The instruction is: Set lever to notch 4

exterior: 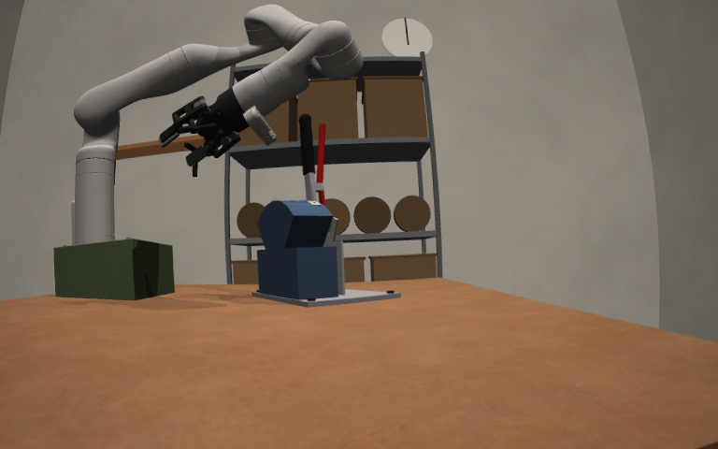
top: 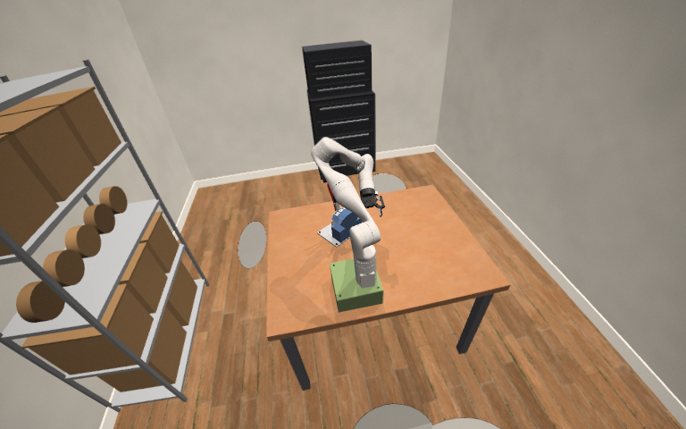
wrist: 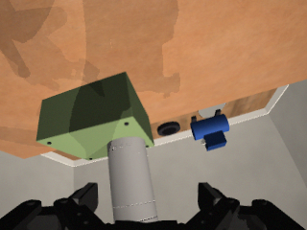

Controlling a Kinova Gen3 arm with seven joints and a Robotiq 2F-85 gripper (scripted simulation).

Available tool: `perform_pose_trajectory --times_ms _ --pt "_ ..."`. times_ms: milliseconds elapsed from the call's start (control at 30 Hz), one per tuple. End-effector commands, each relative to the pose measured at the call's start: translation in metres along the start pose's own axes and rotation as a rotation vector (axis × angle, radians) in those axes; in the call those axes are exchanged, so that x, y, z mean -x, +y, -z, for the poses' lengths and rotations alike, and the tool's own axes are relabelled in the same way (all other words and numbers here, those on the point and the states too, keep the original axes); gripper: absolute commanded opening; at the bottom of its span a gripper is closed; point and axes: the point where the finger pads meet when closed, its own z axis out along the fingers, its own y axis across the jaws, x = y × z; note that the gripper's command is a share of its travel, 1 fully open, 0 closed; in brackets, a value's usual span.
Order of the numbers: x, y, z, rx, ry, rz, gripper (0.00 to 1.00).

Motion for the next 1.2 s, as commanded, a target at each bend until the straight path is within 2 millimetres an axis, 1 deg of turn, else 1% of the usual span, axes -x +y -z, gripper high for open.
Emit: perform_pose_trajectory --times_ms 0,567,700,867,1033,1100,1167 --pt "0.0 0.0 0.0 0.0 0.001 0.0 1.0" --pt "0.0 0.0 0.0 0.0 0.001 0.0 1.0" --pt "-0.002 -0.002 0.004 -0.002 0.024 -0.016 1.0" --pt "-0.005 -0.009 0.016 0.0 0.09 -0.065 1.0" --pt "-0.007 -0.024 0.041 -0.012 0.222 -0.163 1.0" --pt "-0.007 -0.024 0.041 -0.012 0.222 -0.163 1.0" --pt "-0.008 -0.033 0.055 -0.026 0.291 -0.212 1.0"
